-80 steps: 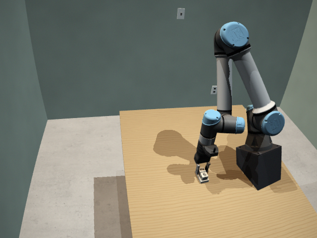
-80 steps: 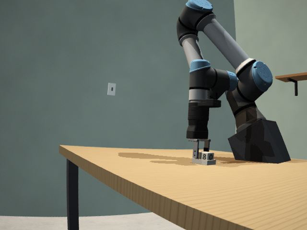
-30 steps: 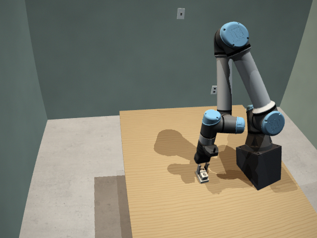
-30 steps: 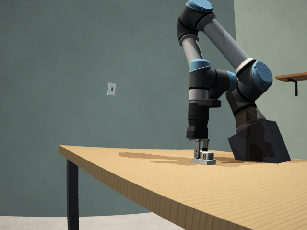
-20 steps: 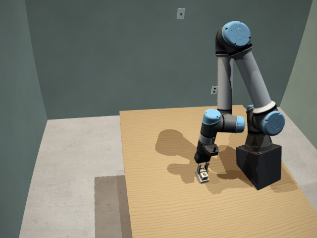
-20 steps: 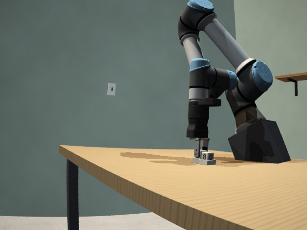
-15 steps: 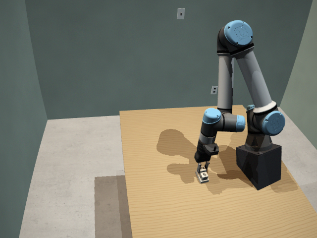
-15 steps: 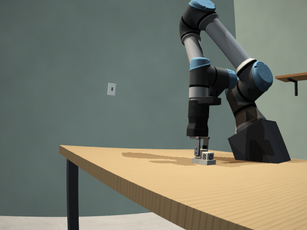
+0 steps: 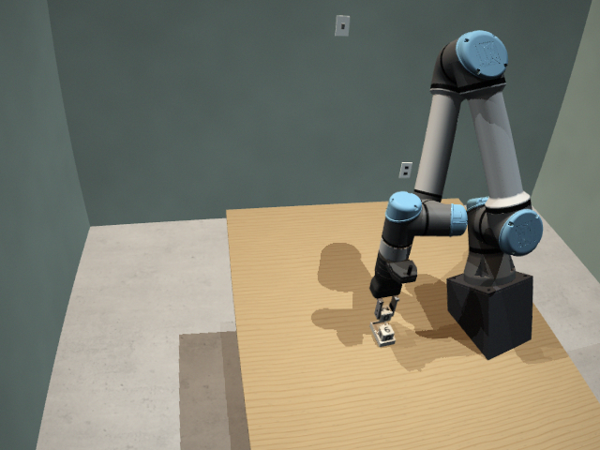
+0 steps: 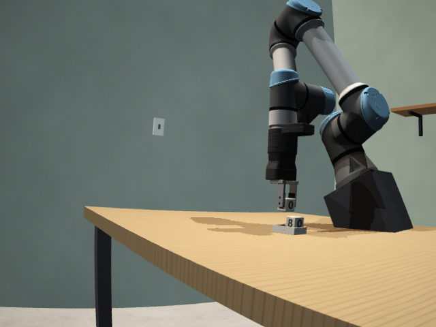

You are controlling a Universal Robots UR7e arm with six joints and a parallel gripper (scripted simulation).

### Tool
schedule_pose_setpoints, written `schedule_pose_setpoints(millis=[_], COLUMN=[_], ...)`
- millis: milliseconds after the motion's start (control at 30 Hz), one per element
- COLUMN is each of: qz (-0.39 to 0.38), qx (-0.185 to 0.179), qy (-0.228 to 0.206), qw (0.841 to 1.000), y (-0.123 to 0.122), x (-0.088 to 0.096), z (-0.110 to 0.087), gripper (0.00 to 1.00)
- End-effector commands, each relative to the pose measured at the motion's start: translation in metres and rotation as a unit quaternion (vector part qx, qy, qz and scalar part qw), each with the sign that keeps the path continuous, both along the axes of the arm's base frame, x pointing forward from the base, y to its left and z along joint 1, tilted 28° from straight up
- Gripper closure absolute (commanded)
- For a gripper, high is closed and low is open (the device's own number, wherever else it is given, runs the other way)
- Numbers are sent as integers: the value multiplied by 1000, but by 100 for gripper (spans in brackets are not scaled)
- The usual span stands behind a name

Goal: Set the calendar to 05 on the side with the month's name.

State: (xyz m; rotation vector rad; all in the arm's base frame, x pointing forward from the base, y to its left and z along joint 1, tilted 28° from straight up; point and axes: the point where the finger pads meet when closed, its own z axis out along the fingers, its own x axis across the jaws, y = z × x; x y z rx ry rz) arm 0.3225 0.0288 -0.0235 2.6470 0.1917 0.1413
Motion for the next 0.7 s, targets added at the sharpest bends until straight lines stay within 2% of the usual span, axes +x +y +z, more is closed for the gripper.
schedule_pose_setpoints(millis=[0, 367, 667], qz=[0, 0, 0], qx=[0, 0, 0], qy=[0, 0, 0], qw=[1000, 1000, 1000], y=[7, 22, 26], x=[-2, -6, -8], z=[13, 42, 50], gripper=[40, 40, 40])
